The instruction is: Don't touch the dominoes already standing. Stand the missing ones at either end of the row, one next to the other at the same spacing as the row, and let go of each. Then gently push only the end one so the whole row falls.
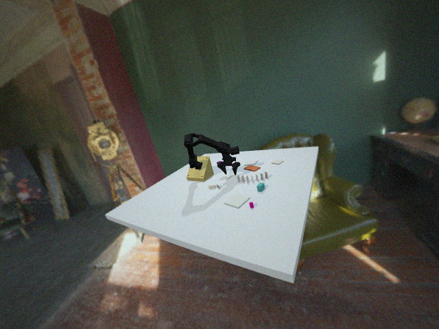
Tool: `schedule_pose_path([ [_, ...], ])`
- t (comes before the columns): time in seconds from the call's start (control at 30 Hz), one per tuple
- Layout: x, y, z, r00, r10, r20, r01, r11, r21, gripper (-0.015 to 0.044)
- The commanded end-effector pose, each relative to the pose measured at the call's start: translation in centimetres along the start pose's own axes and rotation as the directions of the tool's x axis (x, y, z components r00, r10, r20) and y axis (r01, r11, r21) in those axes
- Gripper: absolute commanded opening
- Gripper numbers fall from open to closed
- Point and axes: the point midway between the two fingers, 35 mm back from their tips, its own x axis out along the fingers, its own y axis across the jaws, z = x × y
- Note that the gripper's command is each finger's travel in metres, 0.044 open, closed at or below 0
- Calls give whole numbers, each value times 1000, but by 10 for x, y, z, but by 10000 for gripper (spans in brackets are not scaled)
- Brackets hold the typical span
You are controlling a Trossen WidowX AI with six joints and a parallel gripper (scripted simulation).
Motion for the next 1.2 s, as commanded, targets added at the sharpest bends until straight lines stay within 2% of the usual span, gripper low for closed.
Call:
schedule_pose_path([
  [0.0,10,5,-1,1000,10,-10,-10,1000,-13,440],
  [0.33,15,5,-1,1000,10,-10,-10,1000,-13,440],
  [0.77,15,5,-1,1000,10,-10,-10,1000,-13,107],
  [1.07,15,5,-1,1000,10,-10,-10,1000,-13,107],
  [1.17,-4,5,0,1000,10,-9,-10,1000,-13,107],
])
